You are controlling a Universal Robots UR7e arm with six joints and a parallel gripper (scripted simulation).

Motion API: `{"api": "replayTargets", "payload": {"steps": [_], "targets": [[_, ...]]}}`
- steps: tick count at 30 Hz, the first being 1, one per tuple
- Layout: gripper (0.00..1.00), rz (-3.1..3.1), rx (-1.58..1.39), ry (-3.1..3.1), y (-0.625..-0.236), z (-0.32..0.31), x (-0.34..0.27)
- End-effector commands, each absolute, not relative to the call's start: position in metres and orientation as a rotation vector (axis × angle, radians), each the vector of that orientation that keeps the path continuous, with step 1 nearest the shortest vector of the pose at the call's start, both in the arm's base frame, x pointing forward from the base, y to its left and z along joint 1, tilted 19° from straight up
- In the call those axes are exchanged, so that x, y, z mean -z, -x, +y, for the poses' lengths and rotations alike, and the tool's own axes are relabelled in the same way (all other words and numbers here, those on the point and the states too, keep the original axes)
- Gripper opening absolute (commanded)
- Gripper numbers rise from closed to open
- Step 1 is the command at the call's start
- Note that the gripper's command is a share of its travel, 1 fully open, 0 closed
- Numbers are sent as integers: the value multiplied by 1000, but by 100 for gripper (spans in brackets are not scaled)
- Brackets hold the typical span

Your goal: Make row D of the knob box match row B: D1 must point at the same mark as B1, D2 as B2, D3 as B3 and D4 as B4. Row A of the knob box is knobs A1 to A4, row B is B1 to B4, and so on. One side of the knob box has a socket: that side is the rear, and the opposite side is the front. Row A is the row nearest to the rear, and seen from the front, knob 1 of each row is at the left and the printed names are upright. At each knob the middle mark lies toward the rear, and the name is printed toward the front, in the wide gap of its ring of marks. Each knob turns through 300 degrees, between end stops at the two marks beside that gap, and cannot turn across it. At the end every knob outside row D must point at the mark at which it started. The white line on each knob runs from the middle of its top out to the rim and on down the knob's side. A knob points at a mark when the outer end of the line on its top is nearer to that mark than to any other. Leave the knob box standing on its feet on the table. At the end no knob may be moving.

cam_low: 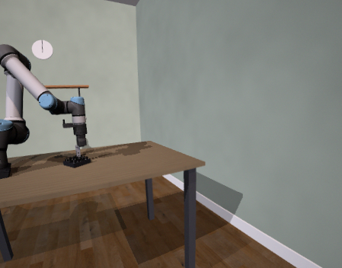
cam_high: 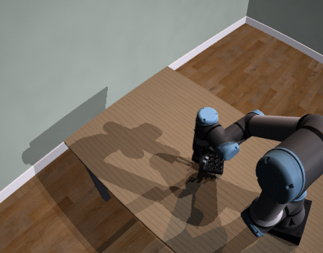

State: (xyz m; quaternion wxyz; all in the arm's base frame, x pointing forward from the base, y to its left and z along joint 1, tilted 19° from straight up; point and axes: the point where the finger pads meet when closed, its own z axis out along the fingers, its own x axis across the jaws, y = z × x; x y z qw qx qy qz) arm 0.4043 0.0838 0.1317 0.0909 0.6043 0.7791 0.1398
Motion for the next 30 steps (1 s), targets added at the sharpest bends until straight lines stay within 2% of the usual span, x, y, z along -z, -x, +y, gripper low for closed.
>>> {"api": "replayTargets", "payload": {"steps": [1, 30], "targets": [[30, 2240, -426, -1902, -405, 84, -132], [30, 1580, -499, -2581, -405, 84, -132]]}}
